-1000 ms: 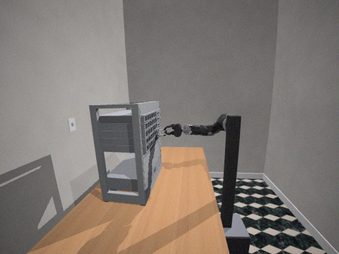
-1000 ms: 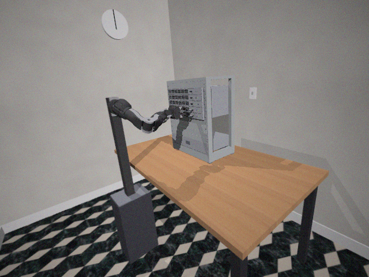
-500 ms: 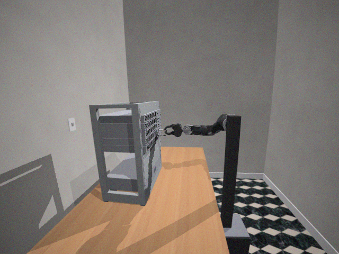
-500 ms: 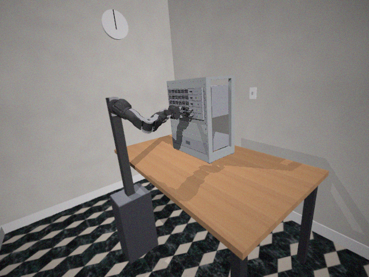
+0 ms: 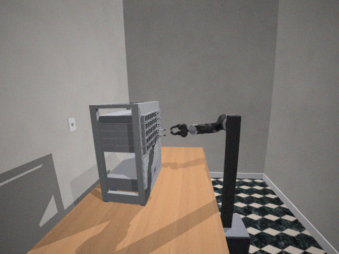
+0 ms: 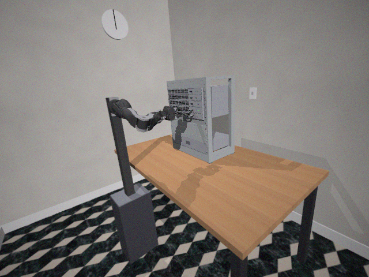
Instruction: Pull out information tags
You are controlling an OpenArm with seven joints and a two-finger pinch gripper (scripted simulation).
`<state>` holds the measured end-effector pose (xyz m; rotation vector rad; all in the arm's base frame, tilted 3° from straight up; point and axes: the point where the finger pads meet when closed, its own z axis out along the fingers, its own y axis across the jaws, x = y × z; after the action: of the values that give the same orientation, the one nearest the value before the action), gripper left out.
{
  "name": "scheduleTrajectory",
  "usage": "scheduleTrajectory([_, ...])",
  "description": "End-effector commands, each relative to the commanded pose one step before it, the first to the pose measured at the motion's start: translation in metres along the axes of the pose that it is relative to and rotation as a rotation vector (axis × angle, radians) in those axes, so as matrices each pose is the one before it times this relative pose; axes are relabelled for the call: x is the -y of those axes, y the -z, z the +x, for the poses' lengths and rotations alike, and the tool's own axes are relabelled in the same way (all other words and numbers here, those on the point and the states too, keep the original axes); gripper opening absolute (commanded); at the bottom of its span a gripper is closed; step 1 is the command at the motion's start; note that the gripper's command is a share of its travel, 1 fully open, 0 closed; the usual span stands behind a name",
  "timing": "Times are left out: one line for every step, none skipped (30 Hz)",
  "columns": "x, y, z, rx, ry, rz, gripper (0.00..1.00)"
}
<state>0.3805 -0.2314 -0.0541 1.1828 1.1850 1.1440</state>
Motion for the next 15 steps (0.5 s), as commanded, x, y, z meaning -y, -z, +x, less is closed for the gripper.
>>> scheduleTrajectory([-0.00603, 0.00191, -0.002337, 0.00933, -0.00940, -0.02310, 0.10])
scheduleTrajectory([0.00000, 0.00109, -0.000057, -0.00004, 0.00002, 0.00000, 0.10])
scheduleTrajectory([0.00000, 0.00000, 0.000000, 0.00000, 0.00000, 0.00000, 0.10])
scheduleTrajectory([0.00000, 0.00000, 0.000000, 0.00000, 0.00000, 0.00000, 0.10])
scheduleTrajectory([0.00011, 0.00054, -0.000240, 0.00059, 0.00011, 0.00030, 0.10])
scheduleTrajectory([-0.00001, 0.00026, 0.000016, -0.00009, 0.00000, -0.00003, 0.10])
scheduleTrajectory([0.00014, -0.00006, -0.000270, 0.00078, 0.00010, 0.00036, 0.10])
scheduleTrajectory([-0.00006, 0.00000, -0.000008, 0.00002, 0.00000, 0.00001, 0.10])
scheduleTrajectory([-0.00047, 0.00005, 0.000135, -0.00041, -0.00005, -0.00019, 0.10])
scheduleTrajectory([-0.00114, 0.00010, 0.000282, -0.00085, -0.00009, -0.00040, 0.10])
scheduleTrajectory([-0.00180, 0.00002, 0.000018, -0.00011, 0.00002, -0.00005, 0.10])
scheduleTrajectory([-0.00265, 0.00001, -0.000026, -0.00001, 0.00005, 0.00001, 0.10])
scheduleTrajectory([-0.00349, 0.00001, -0.000035, 0.00000, 0.00006, 0.00001, 0.10])
scheduleTrajectory([-0.00423, 0.00001, -0.000044, 0.00000, 0.00007, 0.00001, 0.10])
scheduleTrajectory([-0.00488, 0.00001, -0.000051, 0.00000, 0.00009, 0.00001, 0.10])
